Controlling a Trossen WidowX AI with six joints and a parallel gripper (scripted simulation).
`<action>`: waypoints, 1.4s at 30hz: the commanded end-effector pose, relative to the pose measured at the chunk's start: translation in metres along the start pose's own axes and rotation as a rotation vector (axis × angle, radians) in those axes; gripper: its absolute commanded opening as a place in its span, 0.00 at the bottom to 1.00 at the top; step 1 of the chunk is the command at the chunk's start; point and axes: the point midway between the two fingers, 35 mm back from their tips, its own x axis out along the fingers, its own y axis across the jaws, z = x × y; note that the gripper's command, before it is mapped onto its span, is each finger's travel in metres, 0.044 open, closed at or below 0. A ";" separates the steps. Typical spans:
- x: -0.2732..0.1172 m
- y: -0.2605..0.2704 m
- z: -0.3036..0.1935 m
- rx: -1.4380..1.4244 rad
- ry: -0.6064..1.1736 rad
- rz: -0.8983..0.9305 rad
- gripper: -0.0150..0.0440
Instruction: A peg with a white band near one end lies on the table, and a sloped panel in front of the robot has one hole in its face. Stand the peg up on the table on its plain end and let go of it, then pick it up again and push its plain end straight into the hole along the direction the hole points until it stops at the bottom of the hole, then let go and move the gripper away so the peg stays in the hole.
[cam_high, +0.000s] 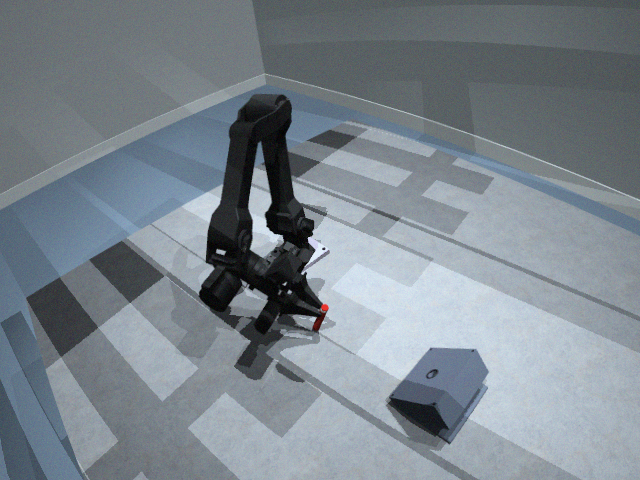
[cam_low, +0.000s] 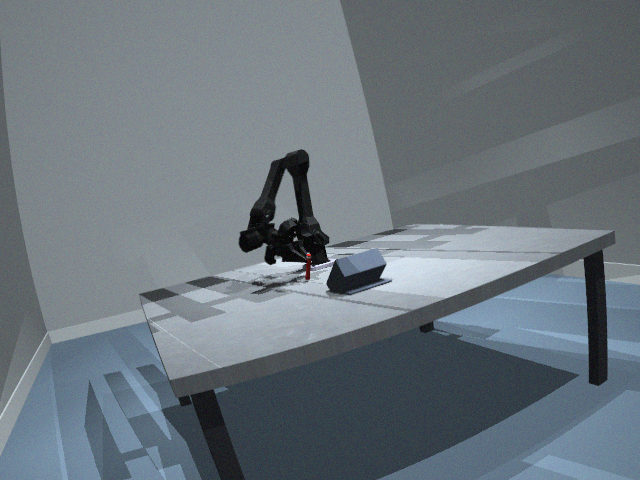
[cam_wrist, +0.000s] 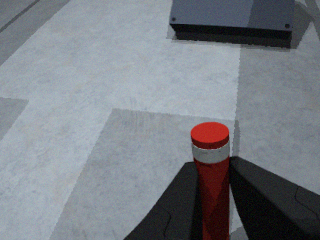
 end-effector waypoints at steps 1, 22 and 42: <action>-0.002 0.000 -0.002 0.004 -0.042 0.000 0.34; -0.010 0.000 -0.010 0.005 -0.171 0.001 0.34; -0.008 0.000 -0.014 0.001 -0.170 -0.002 0.34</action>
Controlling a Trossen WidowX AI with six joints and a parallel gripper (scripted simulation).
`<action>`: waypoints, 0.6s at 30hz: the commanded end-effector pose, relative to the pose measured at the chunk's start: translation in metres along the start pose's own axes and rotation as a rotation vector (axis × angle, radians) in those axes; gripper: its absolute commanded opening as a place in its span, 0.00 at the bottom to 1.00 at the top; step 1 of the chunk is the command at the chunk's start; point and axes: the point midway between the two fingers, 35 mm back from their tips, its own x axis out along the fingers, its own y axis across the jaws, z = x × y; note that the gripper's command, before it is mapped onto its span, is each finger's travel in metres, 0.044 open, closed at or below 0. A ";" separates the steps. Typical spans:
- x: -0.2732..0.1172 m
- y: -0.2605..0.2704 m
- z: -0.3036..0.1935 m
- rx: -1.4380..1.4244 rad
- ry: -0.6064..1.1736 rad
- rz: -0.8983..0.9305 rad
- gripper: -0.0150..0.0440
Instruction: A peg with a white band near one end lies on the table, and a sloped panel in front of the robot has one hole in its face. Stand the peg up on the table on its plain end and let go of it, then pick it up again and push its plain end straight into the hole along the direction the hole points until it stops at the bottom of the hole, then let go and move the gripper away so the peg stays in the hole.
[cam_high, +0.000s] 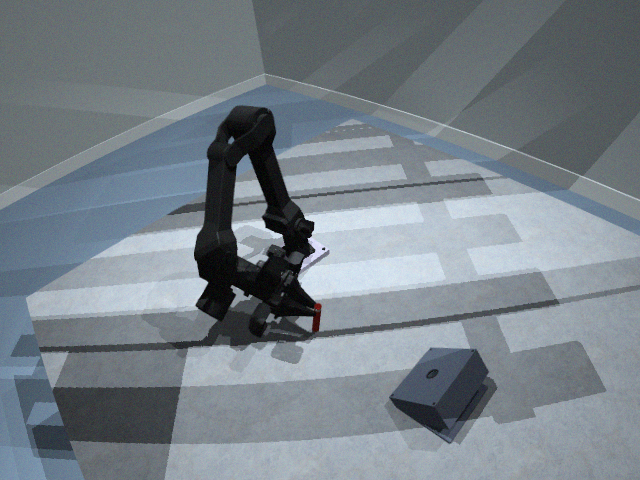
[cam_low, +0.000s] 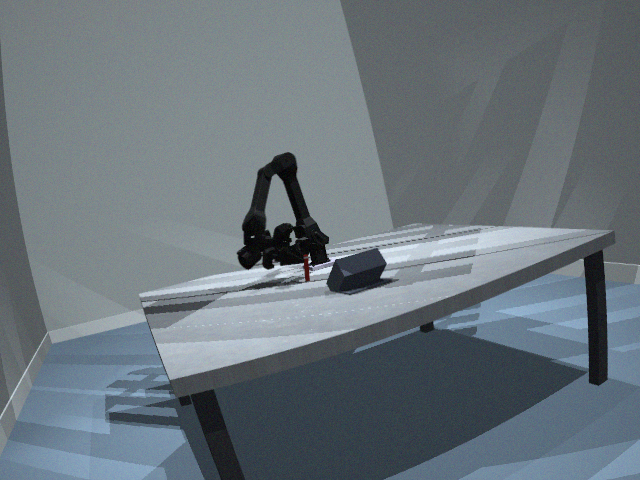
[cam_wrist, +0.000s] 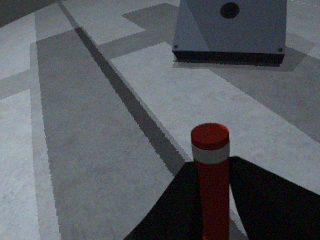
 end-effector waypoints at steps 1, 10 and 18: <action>0.001 0.000 -0.002 0.000 0.000 0.000 0.34; -0.001 0.000 -0.002 0.002 -0.002 -0.001 0.34; -0.002 0.000 -0.004 0.001 -0.004 -0.002 0.34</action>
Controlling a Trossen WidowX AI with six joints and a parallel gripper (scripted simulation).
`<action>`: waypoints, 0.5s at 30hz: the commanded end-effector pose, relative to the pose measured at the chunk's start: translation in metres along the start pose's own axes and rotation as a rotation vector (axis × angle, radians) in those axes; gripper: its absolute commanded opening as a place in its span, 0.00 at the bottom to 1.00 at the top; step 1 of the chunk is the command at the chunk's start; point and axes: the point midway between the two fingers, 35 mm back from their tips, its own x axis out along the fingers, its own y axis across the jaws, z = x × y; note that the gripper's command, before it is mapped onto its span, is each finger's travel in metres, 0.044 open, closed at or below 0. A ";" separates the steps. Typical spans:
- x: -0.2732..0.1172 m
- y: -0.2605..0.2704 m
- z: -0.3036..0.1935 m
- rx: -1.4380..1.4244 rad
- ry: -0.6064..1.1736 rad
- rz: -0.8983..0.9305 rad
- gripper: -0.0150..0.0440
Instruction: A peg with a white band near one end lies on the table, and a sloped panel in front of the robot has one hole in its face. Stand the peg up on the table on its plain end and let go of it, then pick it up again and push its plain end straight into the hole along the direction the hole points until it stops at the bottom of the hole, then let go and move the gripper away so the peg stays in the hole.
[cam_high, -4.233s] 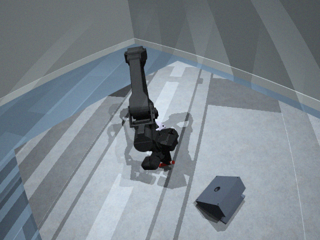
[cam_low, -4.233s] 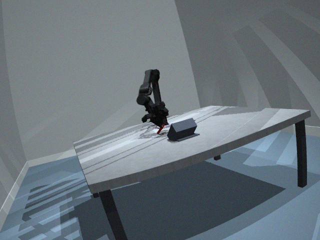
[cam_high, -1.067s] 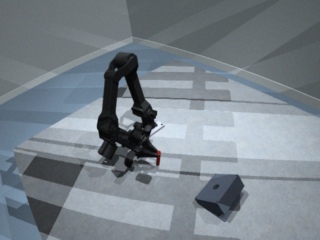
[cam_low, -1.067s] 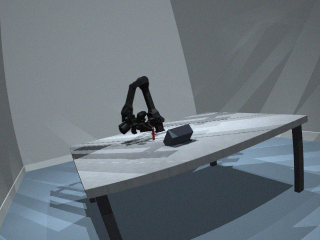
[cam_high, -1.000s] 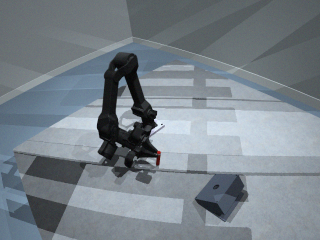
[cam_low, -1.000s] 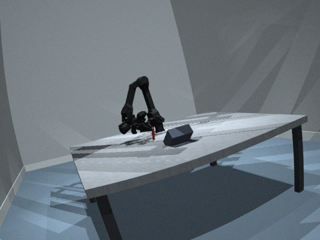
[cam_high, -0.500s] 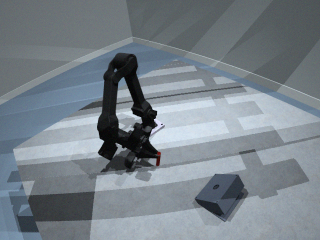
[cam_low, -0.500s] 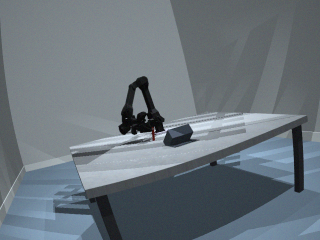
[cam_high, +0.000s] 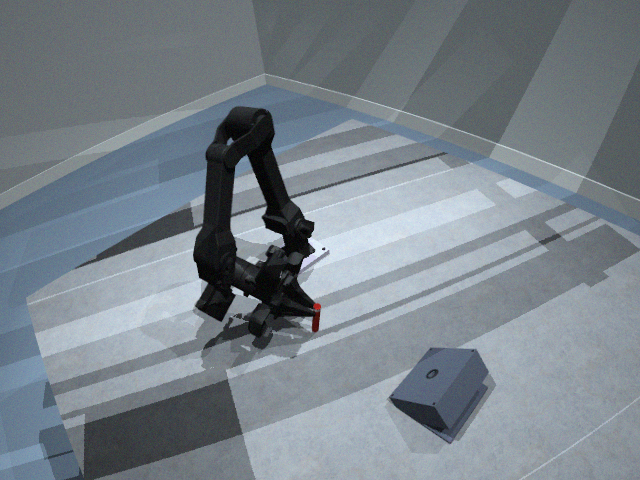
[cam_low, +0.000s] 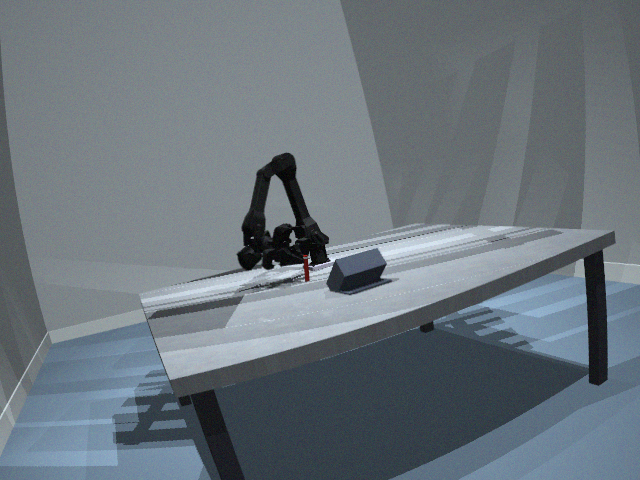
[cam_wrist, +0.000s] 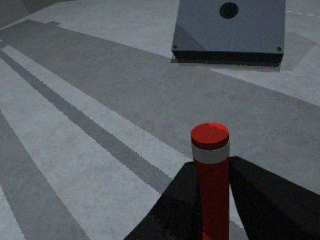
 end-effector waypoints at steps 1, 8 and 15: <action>-0.001 0.000 -0.002 0.000 0.000 0.000 0.34; -0.001 0.000 -0.002 0.000 -0.005 -0.002 0.34; -0.002 0.000 -0.003 -0.001 -0.010 -0.003 0.34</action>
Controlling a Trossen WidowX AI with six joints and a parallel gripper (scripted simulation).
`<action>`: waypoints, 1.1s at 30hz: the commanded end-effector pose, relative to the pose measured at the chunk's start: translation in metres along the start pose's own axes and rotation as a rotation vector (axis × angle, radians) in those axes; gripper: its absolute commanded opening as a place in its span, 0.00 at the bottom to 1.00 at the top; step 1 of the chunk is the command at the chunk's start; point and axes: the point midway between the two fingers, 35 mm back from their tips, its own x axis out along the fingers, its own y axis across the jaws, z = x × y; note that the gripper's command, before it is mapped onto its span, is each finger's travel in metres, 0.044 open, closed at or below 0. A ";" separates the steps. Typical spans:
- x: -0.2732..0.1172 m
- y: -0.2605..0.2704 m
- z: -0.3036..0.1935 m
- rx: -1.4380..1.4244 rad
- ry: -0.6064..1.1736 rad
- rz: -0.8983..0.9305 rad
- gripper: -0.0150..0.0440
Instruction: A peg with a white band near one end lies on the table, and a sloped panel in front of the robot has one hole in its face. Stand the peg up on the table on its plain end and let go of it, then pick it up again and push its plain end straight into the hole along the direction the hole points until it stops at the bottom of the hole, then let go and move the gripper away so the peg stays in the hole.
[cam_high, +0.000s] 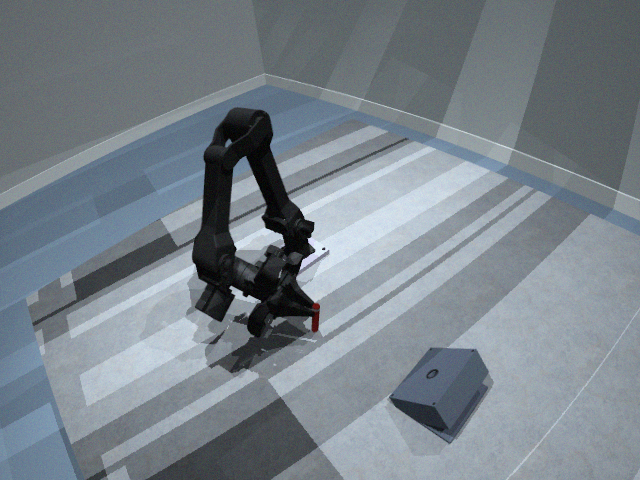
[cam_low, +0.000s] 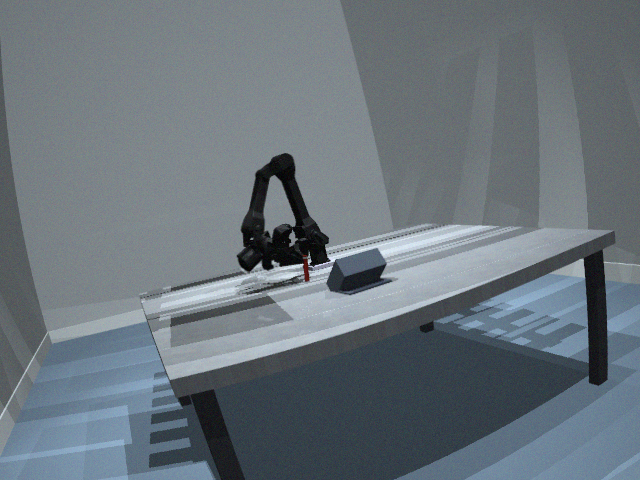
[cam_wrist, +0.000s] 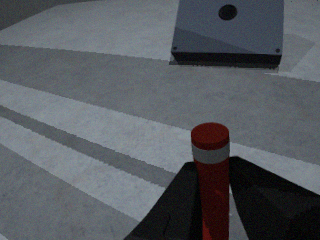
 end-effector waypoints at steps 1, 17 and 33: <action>-0.001 0.000 -0.002 0.000 0.000 0.000 0.34; -0.002 0.000 -0.003 0.000 -0.012 -0.004 0.34; -0.004 0.000 -0.004 0.002 -0.024 -0.008 0.34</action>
